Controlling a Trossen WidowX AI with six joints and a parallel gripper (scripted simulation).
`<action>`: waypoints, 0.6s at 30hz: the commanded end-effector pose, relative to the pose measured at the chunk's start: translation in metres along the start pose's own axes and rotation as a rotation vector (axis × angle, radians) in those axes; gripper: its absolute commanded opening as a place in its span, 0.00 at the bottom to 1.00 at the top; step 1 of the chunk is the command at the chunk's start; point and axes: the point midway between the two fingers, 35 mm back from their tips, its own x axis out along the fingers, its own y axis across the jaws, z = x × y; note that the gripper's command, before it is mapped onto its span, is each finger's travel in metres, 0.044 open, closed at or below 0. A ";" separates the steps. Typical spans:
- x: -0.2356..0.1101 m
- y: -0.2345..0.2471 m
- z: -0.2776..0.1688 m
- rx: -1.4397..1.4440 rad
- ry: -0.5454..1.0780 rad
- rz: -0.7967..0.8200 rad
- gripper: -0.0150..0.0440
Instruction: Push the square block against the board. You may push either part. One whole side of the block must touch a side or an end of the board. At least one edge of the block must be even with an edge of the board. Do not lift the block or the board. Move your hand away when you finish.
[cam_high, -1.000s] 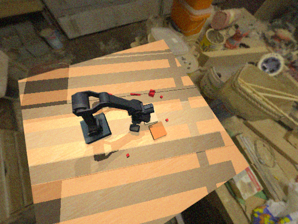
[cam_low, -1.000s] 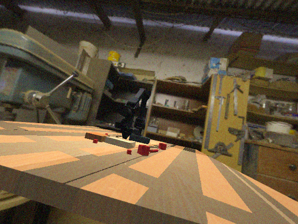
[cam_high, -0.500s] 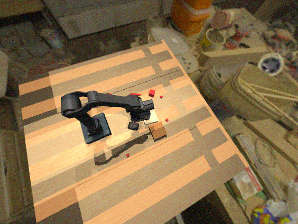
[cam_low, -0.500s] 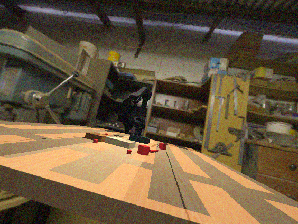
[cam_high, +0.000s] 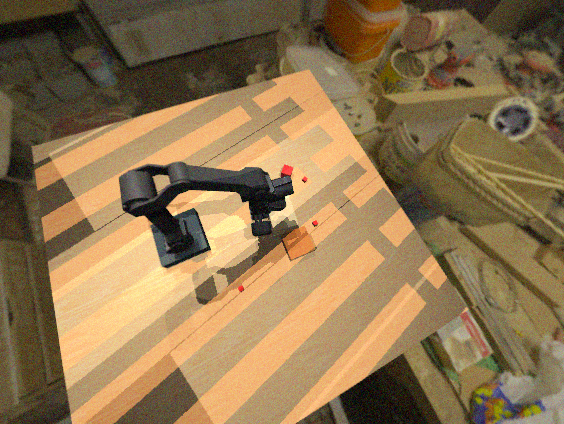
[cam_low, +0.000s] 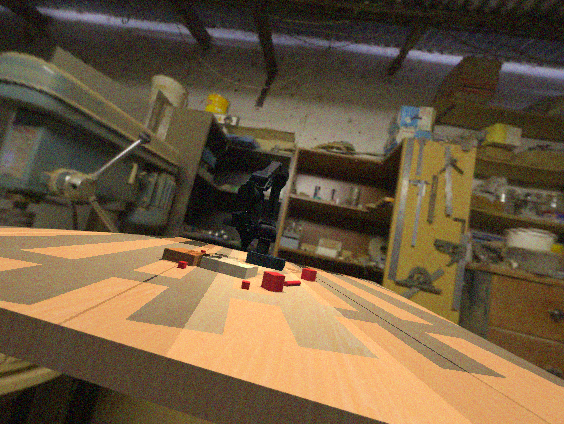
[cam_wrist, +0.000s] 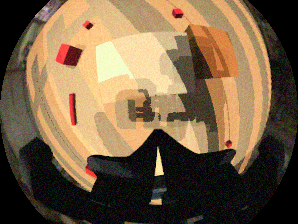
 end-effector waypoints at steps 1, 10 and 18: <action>0.001 0.009 0.005 -0.141 0.007 0.003 0.25; 0.000 0.029 0.015 -0.450 0.005 0.006 0.25; 0.000 0.047 0.022 -0.724 0.003 0.007 0.25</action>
